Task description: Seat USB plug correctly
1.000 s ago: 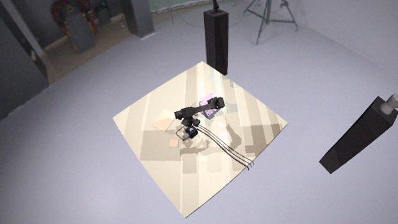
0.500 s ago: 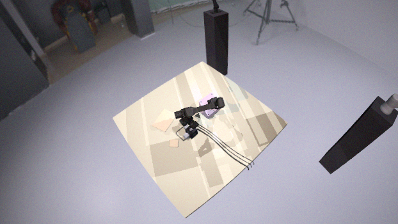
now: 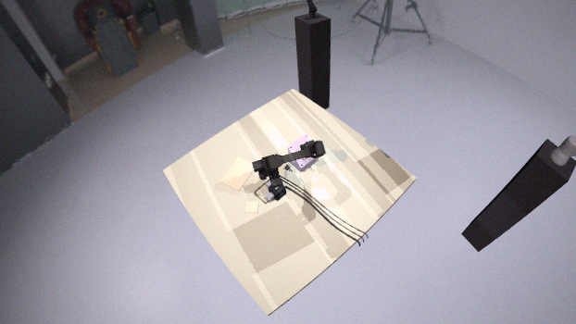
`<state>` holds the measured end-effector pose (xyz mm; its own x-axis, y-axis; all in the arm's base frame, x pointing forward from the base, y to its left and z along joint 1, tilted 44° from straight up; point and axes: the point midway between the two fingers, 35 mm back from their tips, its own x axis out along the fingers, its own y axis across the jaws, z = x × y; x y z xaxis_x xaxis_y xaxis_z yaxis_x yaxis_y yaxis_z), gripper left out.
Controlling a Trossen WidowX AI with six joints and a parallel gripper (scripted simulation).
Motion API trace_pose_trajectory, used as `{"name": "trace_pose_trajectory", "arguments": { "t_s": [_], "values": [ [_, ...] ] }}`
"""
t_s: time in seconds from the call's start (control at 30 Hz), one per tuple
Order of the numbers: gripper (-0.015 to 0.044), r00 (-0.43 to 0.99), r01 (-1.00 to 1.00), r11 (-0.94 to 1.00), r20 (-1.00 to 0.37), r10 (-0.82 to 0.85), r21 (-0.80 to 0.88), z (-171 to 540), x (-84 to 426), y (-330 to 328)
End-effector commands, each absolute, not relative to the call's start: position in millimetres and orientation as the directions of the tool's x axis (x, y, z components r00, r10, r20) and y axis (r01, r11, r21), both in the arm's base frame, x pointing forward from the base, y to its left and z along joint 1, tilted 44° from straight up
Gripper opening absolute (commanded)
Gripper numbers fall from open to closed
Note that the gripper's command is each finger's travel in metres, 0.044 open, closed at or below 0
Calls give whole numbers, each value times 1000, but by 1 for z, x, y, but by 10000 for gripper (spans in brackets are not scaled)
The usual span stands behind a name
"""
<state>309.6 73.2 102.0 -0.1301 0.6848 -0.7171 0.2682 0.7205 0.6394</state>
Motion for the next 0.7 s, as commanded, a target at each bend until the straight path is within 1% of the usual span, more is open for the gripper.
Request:
{"name": "trace_pose_trajectory", "arguments": {
  "t_s": [0.0, 0.33, 0.67],
  "values": [
    [0, -129, 371, 704, -718, 684, 605, 102, 310, 73],
    [0, -129, 596, 632, -718, 684, 495, 102, 310, 73],
    [0, -129, 781, 516, -718, 684, 352, 102, 310, 73]
  ]
}}
